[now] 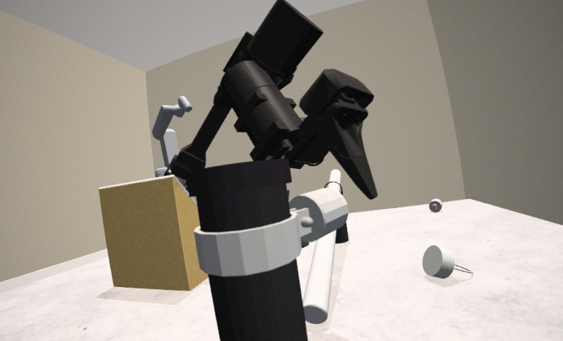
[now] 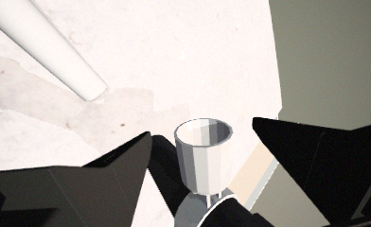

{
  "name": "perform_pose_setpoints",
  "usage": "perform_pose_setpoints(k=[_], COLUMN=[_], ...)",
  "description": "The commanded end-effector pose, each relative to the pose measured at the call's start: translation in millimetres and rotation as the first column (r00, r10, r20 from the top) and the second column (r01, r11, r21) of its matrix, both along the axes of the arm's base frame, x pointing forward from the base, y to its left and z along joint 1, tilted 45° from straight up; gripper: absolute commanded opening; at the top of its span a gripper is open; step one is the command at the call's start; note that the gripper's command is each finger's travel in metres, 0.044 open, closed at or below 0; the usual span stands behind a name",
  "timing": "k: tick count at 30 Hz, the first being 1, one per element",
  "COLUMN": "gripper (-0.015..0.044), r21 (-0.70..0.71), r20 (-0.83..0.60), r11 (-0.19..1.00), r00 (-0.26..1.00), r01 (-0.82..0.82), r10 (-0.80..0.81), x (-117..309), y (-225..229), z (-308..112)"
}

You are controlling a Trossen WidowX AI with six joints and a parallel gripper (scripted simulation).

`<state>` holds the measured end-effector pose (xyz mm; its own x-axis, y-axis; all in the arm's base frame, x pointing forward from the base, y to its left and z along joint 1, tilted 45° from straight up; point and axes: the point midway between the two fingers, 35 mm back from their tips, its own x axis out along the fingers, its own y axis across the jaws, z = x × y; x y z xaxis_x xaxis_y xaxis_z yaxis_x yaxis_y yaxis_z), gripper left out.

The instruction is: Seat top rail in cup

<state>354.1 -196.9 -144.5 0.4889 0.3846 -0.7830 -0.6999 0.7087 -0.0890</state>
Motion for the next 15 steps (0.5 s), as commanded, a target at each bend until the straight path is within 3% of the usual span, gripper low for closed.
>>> perform_pose_setpoints(k=[1, 9, 15], gripper=[0.044, 0.044, 0.0282], r21=[0.001, 0.002, 0.002], r20=[-0.005, -0.004, -0.004], r11=[1.0, 1.0, 1.0], r00=[1.0, 1.0, 1.0], r01=[-0.001, -0.001, -0.001], r10=[0.001, 0.001, 0.001], x=[3.4, 8.1, 8.1], y=[4.2, 9.1, 9.1], z=[-6.3, -14.5, -14.5])
